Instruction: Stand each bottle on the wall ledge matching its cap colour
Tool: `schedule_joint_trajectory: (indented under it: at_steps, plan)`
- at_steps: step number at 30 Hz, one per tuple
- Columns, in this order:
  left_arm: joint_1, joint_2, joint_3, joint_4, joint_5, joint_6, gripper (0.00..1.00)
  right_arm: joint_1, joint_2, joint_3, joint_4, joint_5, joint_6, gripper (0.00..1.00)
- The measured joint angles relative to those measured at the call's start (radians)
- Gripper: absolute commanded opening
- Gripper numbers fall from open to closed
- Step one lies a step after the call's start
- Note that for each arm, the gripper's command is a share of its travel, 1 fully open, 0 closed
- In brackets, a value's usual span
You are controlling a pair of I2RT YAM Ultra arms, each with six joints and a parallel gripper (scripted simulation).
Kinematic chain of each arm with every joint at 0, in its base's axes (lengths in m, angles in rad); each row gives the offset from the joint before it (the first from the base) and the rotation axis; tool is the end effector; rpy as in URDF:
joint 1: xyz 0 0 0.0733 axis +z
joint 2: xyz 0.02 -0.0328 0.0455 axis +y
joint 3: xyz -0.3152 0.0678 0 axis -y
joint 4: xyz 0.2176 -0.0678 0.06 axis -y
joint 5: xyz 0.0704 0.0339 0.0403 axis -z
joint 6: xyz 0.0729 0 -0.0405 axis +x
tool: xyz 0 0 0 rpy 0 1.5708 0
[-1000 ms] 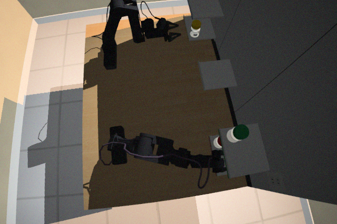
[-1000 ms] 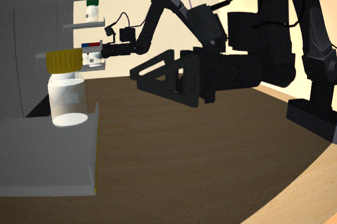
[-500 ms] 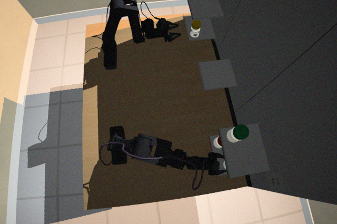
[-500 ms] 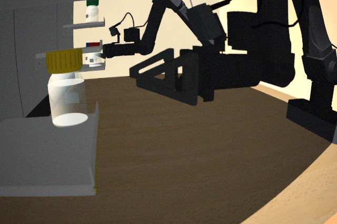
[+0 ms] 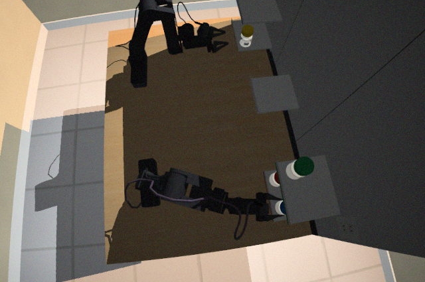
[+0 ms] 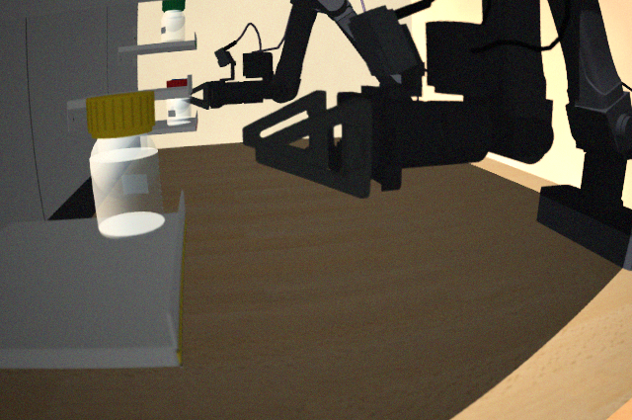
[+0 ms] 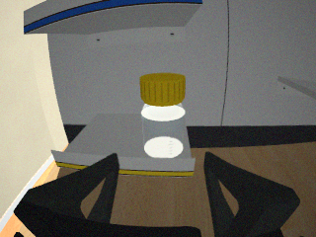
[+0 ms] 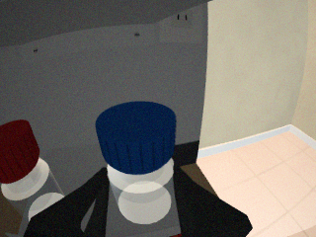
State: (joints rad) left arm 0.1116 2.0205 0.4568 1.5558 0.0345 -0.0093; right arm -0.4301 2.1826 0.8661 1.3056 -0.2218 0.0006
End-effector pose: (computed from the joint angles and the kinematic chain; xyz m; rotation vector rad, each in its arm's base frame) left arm 0.3597 0.0389 0.1842 -0.0684 1.5775 0.0529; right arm 0.4210 -0.1743 0.1796 0.1670 1.5749 -0.1606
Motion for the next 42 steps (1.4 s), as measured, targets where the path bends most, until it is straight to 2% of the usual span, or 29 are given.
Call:
schedule_joint_trajectory:
  at_steps: [4,6,7,11,14,20,25,29,33,37,42]
  plan:
    - [0.0,0.0,0.0,0.0,0.0,0.0,0.72,0.0,-0.005,-0.01,0.005,-0.011,0.0,0.49]
    - [0.0,0.0,0.0,0.0,0.0,0.0,0.95,0.0,-0.007,-0.015,0.006,-0.019,0.0,0.49]
    - [0.0,0.0,0.0,-0.001,0.0,0.0,1.0,0.0,-0.008,-0.016,0.006,-0.021,0.0,0.49]
    - [0.0,-0.017,0.0,-0.047,0.006,-0.001,1.0,0.0,-0.008,-0.017,0.006,-0.026,0.0,0.49]
    - [0.008,-0.08,-0.009,-0.135,0.016,-0.003,1.0,0.0,-0.008,-0.017,0.006,-0.027,0.0,0.49]
    - [0.046,-0.29,-0.01,-0.352,0.042,-0.008,1.0,0.0,-0.008,-0.017,0.006,-0.028,0.0,0.49]
    - [0.083,-0.512,-0.002,-0.629,0.076,-0.009,1.0,0.0,-0.008,-0.017,0.006,-0.028,0.0,0.49]
    - [0.126,-0.701,0.079,-0.874,0.107,-0.009,1.0,0.0,-0.008,-0.017,0.006,-0.028,0.0,0.49]
    - [0.17,-0.829,0.196,-1.1,0.141,-0.009,1.0,0.0,-0.008,-0.017,0.006,-0.028,0.0,0.49]
    - [0.202,-0.868,0.286,-1.278,0.169,-0.008,1.0,0.0,-0.008,-0.017,0.006,-0.028,0.0,0.49]
    - [0.242,-0.861,0.469,-1.555,0.204,-0.004,1.0,0.0,-0.008,-0.017,0.006,-0.028,0.0,0.49]
